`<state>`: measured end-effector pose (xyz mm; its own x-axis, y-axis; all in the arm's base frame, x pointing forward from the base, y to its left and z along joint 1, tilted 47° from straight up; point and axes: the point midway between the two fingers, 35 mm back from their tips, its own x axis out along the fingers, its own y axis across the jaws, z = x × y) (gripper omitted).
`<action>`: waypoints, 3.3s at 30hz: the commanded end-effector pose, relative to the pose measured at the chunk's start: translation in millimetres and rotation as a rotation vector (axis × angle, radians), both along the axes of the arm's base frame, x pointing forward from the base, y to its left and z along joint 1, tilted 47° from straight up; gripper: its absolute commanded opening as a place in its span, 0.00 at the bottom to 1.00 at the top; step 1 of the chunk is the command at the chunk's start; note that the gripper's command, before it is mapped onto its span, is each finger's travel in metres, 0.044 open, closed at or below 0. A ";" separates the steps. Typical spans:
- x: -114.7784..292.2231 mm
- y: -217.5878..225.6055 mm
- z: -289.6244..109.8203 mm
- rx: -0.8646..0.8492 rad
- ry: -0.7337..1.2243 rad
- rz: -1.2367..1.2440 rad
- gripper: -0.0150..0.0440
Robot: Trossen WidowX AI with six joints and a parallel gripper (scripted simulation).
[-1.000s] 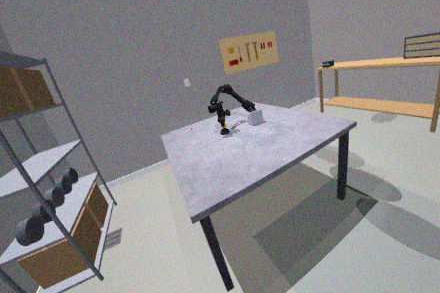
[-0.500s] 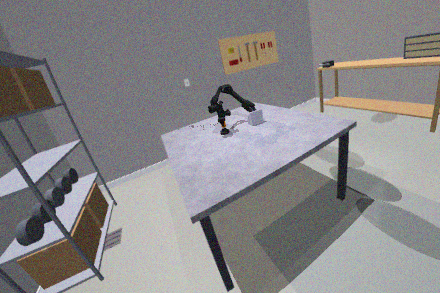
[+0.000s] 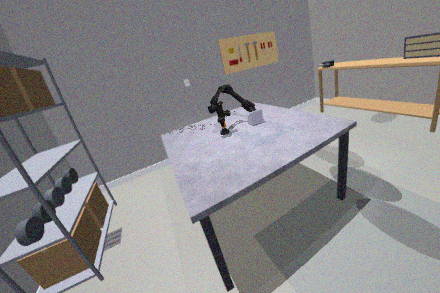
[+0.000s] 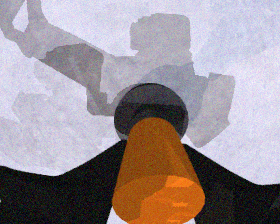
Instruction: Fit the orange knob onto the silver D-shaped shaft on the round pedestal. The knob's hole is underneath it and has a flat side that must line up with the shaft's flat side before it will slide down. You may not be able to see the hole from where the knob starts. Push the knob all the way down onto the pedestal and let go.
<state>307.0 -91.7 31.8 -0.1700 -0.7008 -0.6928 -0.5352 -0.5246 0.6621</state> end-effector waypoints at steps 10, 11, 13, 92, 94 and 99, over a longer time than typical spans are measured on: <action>-2.6 0.2 -1.2 0.001 0.002 0.004 0.25; -2.6 0.2 -1.2 0.001 0.002 0.004 0.25; -2.6 0.2 -1.2 0.001 0.002 0.004 0.25; -0.3 -0.7 -1.3 0.074 0.305 0.304 0.25; -0.3 -0.7 -1.3 0.074 0.305 0.304 0.25; -0.3 -0.7 -1.3 0.074 0.305 0.304 0.25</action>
